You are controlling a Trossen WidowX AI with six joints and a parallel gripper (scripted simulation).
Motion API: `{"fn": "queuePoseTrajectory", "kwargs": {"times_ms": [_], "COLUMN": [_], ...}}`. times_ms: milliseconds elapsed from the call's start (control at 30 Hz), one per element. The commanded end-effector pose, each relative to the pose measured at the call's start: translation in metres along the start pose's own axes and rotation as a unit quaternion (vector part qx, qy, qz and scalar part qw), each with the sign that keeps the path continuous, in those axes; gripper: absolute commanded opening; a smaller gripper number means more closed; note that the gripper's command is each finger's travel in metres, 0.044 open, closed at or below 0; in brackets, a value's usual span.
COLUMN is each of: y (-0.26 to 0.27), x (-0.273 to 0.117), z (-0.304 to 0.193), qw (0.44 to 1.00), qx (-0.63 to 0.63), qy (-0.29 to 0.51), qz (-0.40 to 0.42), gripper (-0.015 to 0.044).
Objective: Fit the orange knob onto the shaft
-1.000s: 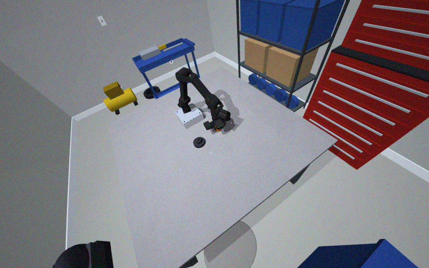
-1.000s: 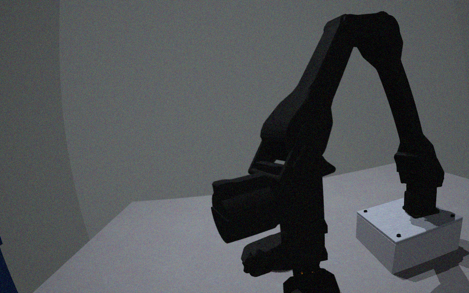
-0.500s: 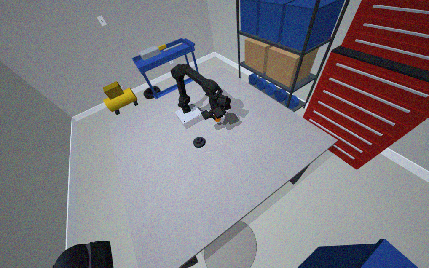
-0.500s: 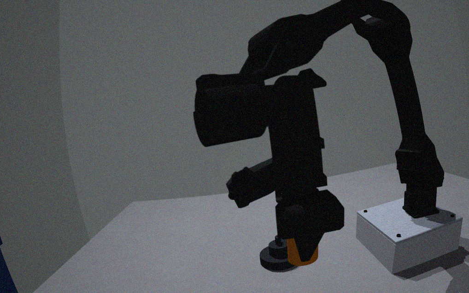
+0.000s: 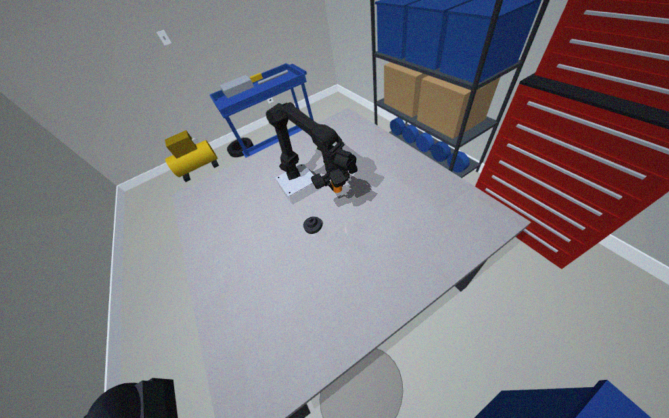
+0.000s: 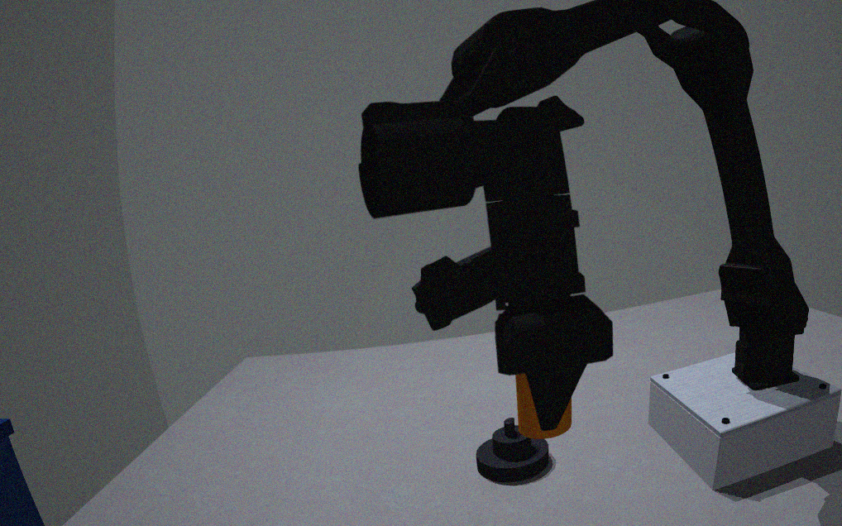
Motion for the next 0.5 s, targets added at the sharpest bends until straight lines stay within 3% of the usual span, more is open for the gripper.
{"fn": "queuePoseTrajectory", "kwargs": {"times_ms": [0, 467], "y": [-0.012, -0.056], "x": [0.003, 0.015], "z": [0.004, 0.013], "qw": [1.000, 1.000], "qx": [-0.001, 0.006], "qy": [-0.002, -0.003], "qz": [-0.001, -0.003], "gripper": [0.0000, 0.0000]}}
Point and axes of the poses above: the point midway between the two fingers, 35 mm back from their tips, its own x axis out along the fingers, its own y axis across the jaws, z = x × y, the point moved 7 cm from there along -x, back along the fingers, and after that the axes turned 7 degrees about -x, right-handed, at the moved point
